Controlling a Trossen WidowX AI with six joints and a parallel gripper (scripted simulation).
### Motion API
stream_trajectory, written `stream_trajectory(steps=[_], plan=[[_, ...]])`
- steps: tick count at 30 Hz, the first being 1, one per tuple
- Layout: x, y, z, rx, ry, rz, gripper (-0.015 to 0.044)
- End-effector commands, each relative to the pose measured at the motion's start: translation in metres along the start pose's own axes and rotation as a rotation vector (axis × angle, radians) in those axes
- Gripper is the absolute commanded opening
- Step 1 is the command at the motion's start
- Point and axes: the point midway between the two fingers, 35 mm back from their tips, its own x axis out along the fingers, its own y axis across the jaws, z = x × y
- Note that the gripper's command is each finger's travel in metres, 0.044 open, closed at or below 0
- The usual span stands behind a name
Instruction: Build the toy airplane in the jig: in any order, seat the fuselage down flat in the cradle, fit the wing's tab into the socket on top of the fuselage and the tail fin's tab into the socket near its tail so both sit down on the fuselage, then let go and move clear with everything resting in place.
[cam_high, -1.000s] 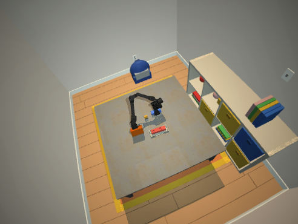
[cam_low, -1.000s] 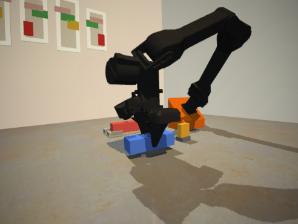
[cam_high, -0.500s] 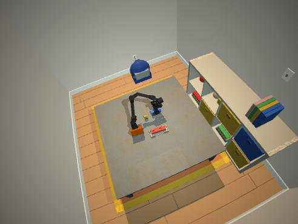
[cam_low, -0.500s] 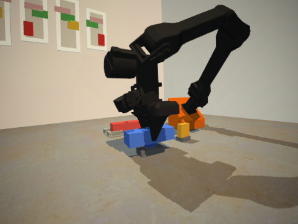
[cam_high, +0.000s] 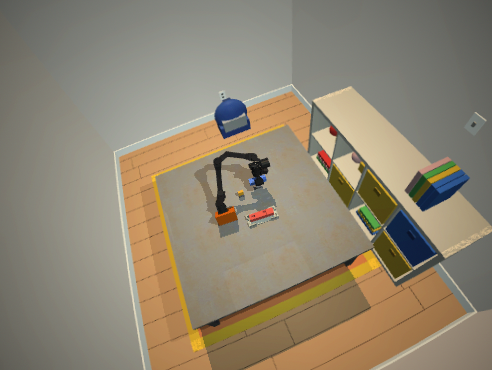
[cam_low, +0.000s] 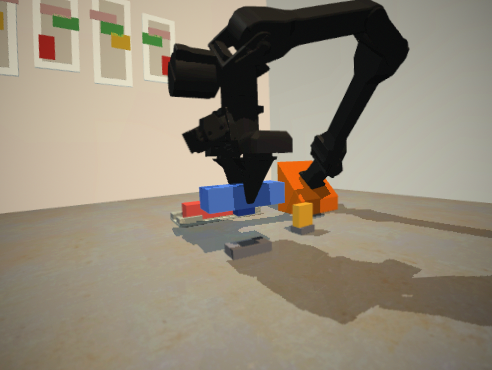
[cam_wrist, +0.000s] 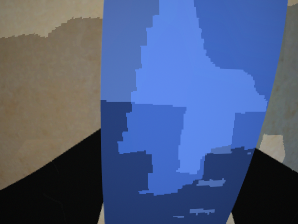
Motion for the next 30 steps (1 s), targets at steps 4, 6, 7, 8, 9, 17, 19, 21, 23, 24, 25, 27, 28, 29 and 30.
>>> stream_trajectory(steps=[4, 6, 7, 8, 9, 17, 19, 21, 23, 24, 25, 27, 28, 29, 30], plan=[[-0.024, 0.0, 0.001, -0.011, -0.009, -0.003, 0.0], [-0.031, 0.0, 0.0, -0.011, -0.008, -0.002, 0.0], [-0.034, 0.0, 0.0, -0.01, -0.008, -0.002, 0.0], [-0.037, 0.0, 0.0, -0.01, -0.007, -0.002, 0.0], [-0.04, 0.0, -0.001, -0.01, -0.007, -0.001, 0.0], [-0.063, 0.001, -0.005, -0.008, -0.005, 0.005, 0.0], [-0.063, 0.001, -0.005, -0.008, -0.005, 0.005, 0.0], [-0.063, -0.001, -0.005, 0.003, -0.006, 0.004, 0.0], [-0.063, -0.007, -0.003, 0.036, -0.007, 0.003, 0.0], [-0.063, -0.01, -0.002, 0.053, -0.008, 0.002, 0.0], [-0.062, -0.013, -0.001, 0.071, -0.009, 0.002, 0.0], [-0.062, -0.019, 0.0, 0.106, -0.01, 0.001, 0.0], [-0.062, -0.022, 0.001, 0.124, -0.011, 0.0, 0.0], [-0.062, -0.026, 0.002, 0.141, -0.011, 0.0, 0.0], [-0.061, -0.029, 0.002, 0.157, -0.012, -0.001, 0.0]])
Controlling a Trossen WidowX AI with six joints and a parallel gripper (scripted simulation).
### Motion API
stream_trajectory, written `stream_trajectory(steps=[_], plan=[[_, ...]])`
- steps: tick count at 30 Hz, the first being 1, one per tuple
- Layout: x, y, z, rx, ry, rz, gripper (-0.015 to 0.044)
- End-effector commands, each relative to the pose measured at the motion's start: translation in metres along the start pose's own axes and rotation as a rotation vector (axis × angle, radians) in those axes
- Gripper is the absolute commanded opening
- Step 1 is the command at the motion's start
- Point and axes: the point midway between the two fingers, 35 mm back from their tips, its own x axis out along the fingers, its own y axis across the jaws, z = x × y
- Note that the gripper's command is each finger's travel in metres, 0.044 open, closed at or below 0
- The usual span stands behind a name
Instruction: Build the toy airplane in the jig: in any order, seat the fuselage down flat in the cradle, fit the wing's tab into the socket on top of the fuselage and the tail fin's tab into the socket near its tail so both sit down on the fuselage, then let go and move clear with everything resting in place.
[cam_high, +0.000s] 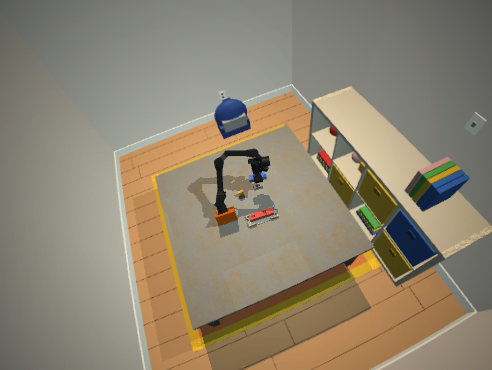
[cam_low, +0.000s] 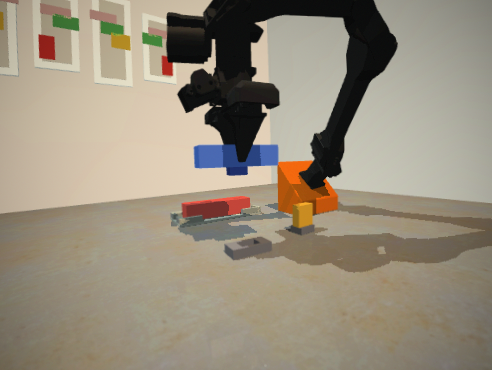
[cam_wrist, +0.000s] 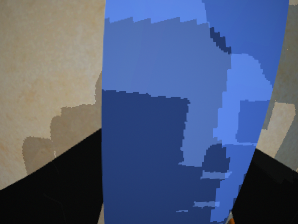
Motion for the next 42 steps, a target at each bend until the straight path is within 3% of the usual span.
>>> stream_trajectory(steps=[1, 42], plan=[[0.001, -0.014, 0.004, 0.075, -0.003, -0.004, 0.0], [0.02, -0.143, 0.019, 0.783, -0.017, -0.014, 0.0]])
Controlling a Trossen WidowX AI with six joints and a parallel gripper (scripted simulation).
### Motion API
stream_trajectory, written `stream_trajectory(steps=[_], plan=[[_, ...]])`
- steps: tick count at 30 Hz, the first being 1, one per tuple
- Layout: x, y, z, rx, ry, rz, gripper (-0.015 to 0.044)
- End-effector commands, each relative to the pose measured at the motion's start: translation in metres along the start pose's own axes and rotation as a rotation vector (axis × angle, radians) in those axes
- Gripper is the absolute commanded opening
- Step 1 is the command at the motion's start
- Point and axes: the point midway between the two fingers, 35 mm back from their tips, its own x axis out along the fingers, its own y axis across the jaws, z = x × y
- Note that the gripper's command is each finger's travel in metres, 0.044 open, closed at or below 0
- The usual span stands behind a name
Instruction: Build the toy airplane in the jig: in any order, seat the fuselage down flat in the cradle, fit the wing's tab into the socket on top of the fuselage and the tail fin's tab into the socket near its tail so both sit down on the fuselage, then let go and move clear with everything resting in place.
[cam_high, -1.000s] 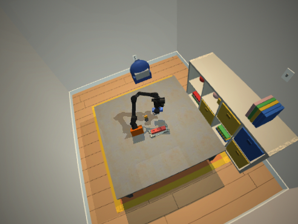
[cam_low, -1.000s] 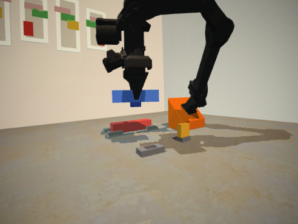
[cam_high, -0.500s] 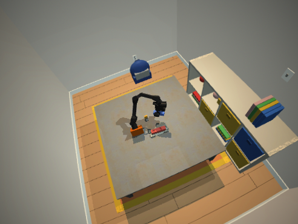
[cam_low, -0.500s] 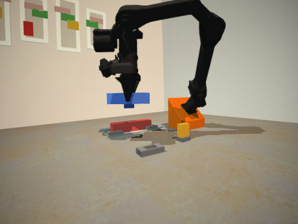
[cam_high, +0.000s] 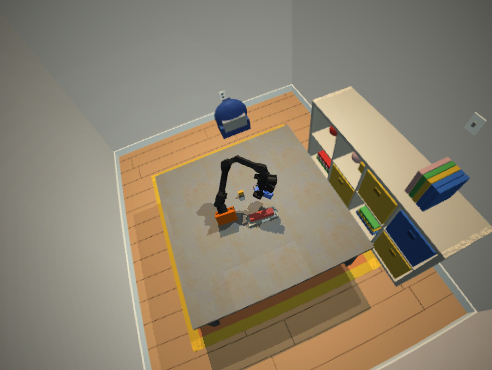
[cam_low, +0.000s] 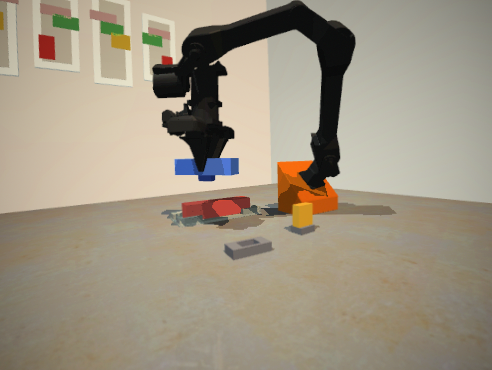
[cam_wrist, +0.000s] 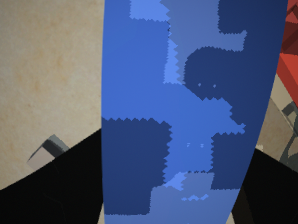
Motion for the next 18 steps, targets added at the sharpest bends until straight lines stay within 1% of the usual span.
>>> stream_trajectory(steps=[1, 18], plan=[[0.003, -0.013, 0.008, 0.092, 0.001, -0.004, 0.0], [0.016, -0.058, 0.036, 0.434, 0.006, -0.008, 0.0]])
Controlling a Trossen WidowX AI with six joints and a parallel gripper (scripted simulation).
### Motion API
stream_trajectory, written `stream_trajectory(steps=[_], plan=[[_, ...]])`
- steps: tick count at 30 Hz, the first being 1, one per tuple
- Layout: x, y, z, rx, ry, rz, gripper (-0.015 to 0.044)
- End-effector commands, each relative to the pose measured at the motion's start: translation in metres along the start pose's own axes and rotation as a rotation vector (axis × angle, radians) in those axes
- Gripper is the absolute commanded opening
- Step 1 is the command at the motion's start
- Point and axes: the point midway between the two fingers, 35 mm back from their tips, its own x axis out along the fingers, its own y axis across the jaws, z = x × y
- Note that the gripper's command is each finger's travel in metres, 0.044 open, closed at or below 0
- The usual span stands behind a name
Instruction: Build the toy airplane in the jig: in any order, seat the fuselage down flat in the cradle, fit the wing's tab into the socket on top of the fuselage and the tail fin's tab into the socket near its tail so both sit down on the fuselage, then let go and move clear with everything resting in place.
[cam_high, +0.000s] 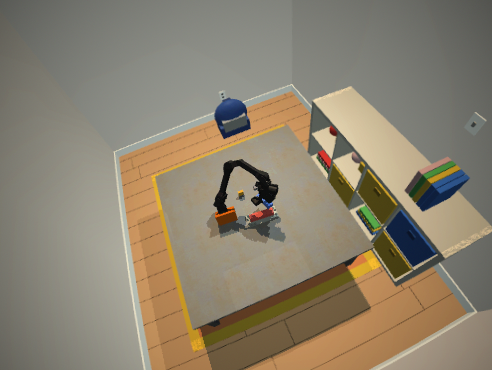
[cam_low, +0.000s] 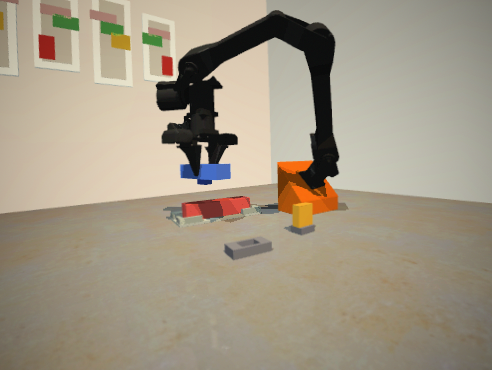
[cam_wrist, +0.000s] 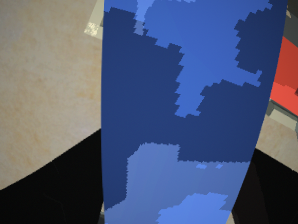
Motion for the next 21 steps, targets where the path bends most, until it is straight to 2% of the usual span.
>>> stream_trajectory(steps=[1, 16, 21], plan=[[0.004, -0.011, 0.01, 0.096, 0.003, -0.003, 0.0], [0.016, -0.041, 0.039, 0.374, 0.012, -0.007, 0.0], [0.016, -0.041, 0.039, 0.374, 0.012, -0.007, 0.0131]])
